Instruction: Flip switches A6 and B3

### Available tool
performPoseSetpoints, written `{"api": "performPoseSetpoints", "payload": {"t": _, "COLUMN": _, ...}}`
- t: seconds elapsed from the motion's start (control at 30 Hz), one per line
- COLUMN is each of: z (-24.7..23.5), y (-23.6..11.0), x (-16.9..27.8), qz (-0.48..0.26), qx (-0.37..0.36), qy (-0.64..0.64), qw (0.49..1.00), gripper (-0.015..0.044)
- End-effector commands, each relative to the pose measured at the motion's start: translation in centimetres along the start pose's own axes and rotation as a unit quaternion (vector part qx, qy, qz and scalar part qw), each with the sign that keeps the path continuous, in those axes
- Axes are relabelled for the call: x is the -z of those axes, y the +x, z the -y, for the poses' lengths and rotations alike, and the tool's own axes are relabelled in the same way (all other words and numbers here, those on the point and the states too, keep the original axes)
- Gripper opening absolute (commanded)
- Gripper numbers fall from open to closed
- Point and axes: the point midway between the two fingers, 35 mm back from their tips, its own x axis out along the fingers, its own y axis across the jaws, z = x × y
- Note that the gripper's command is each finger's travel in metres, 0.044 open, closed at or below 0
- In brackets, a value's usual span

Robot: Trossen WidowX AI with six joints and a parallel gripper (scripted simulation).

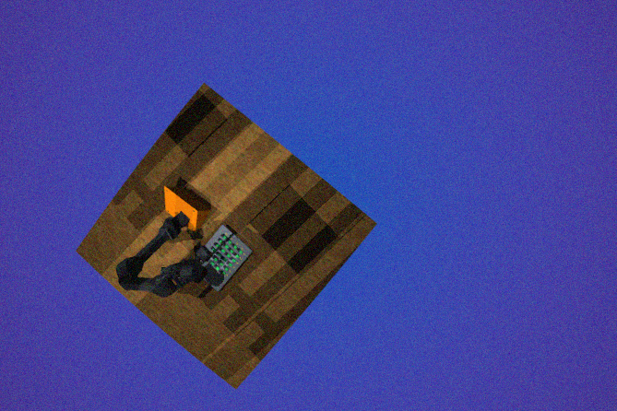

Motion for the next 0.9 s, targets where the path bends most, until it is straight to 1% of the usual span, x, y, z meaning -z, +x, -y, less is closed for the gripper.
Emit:
{"api": "performPoseSetpoints", "payload": {"t": 0.0, "z": 0.1, "y": 0.2, "x": -0.1, "qz": -0.001, "qx": 0.001, "qy": 0.0, "qw": 1.0, "gripper": 0.0374}}
{"api": "performPoseSetpoints", "payload": {"t": 0.07, "z": 1.1, "y": 1.6, "x": -1.1, "qz": -0.008, "qx": 0.008, "qy": -0.004, "qw": 1.0, "gripper": 0.0321}}
{"api": "performPoseSetpoints", "payload": {"t": 0.2, "z": 4.8, "y": 6.1, "x": -3.6, "qz": -0.033, "qx": 0.032, "qy": -0.015, "qw": 0.999, "gripper": 0.0216}}
{"api": "performPoseSetpoints", "payload": {"t": 0.3, "z": 7.6, "y": 9.1, "x": -4.5, "qz": -0.052, "qx": 0.049, "qy": -0.021, "qw": 0.997, "gripper": 0.0137}}
{"api": "performPoseSetpoints", "payload": {"t": 0.37, "z": 8.5, "y": 10.1, "x": -4.7, "qz": -0.059, "qx": 0.054, "qy": -0.025, "qw": 0.996, "gripper": 0.0085}}
{"api": "performPoseSetpoints", "payload": {"t": 0.47, "z": 8.6, "y": 10.2, "x": -4.8, "qz": -0.06, "qx": 0.055, "qy": -0.025, "qw": 0.996, "gripper": 0.0006}}
{"api": "performPoseSetpoints", "payload": {"t": 0.63, "z": 8.6, "y": 10.4, "x": -4.7, "qz": -0.059, "qx": 0.055, "qy": -0.025, "qw": 0.996, "gripper": 0.0}}
{"api": "performPoseSetpoints", "payload": {"t": 0.77, "z": 9.0, "y": 13.4, "x": -4.3, "qz": -0.047, "qx": 0.055, "qy": -0.026, "qw": 0.997, "gripper": 0.0}}
{"api": "performPoseSetpoints", "payload": {"t": 0.87, "z": 9.0, "y": 13.6, "x": -4.3, "qz": -0.046, "qx": 0.055, "qy": -0.026, "qw": 0.997, "gripper": 0.0}}
